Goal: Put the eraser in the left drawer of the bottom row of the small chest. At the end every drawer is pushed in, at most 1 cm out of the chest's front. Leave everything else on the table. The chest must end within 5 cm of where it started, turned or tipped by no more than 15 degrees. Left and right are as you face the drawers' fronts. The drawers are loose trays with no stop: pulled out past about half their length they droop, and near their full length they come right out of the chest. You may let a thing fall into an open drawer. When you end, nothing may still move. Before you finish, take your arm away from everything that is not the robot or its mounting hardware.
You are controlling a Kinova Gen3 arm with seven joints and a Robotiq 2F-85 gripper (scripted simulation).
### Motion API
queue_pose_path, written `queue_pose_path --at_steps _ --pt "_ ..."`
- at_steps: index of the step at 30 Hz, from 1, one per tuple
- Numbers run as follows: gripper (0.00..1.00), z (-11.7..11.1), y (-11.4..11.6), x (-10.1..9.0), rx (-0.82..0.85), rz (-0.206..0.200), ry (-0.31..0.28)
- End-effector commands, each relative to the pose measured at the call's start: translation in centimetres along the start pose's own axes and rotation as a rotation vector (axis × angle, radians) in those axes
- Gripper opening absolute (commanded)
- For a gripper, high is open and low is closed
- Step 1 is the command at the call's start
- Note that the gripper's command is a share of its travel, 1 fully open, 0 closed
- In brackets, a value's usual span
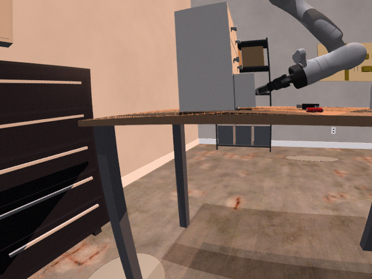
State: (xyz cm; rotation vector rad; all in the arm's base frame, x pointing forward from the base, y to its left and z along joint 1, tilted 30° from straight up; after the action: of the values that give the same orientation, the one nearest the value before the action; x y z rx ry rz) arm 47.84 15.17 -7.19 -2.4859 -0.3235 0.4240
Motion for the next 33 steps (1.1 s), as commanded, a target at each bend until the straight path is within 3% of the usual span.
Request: queue_pose_path --at_steps 1,26,33 --pt "0.13 0.18 0.05 -0.18 0.001 0.001 -0.004" --pt "0.13 0.24 0.06 -0.32 0.001 0.001 -0.004" --pt "0.29 0.24 0.06 -0.32 0.001 0.001 -0.004"
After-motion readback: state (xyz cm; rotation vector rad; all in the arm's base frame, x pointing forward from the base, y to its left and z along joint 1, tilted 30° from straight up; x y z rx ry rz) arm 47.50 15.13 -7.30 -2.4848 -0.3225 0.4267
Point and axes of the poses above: the point where the finger pads meet when closed, its own x axis out along the fingers, its own y axis across the jaws, z = x × y, the point moved 1 cm from there along -x, back along the fingers, and after that the axes turned 7 degrees about x, right-handed, at the moved point
